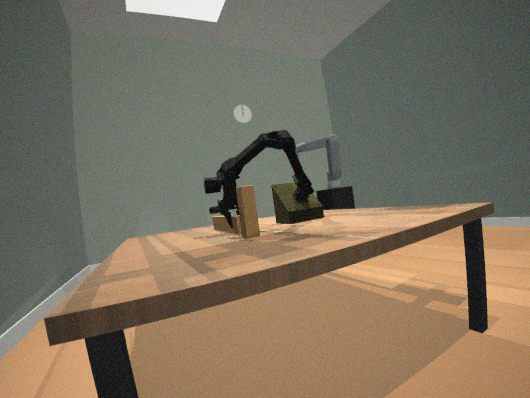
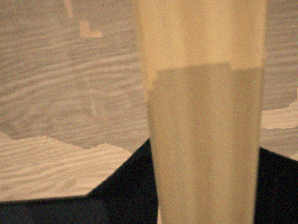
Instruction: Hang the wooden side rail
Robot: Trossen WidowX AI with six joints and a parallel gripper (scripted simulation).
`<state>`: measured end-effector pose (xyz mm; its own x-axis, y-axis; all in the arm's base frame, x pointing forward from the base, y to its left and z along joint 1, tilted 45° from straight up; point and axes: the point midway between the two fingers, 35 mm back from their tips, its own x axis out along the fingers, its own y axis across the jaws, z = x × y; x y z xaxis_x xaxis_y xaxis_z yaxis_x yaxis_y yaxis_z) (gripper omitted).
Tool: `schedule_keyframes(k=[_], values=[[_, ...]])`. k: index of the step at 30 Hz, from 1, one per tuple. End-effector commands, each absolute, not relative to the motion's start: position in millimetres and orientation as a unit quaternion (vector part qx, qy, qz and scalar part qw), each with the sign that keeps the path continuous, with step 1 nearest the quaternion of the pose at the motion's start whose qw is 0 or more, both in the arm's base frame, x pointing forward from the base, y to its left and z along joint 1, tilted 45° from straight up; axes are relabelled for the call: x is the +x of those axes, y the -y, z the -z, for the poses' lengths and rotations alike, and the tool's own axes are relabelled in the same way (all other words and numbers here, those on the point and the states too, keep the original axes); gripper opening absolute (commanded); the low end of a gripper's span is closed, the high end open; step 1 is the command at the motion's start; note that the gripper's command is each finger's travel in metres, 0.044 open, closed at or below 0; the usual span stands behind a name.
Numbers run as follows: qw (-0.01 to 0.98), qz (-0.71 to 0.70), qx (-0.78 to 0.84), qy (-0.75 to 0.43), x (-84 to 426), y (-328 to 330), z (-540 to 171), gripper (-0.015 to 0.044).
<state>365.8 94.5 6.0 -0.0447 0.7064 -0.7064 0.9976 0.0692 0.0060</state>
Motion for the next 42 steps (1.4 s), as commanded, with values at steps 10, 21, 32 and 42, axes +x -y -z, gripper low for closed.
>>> schedule_keyframes(k=[10,21,32,42], values=[[0.282,0.261,0.637,-0.668,367.8,-86.3,-10.6,0.0],[0.282,0.261,0.637,-0.668,367.9,-85.0,-11.9,0.0],[0.282,0.261,0.637,-0.668,367.9,-83.7,-13.2,0.0],[0.282,0.261,0.637,-0.668,368.0,-82.5,-14.4,0.0]])
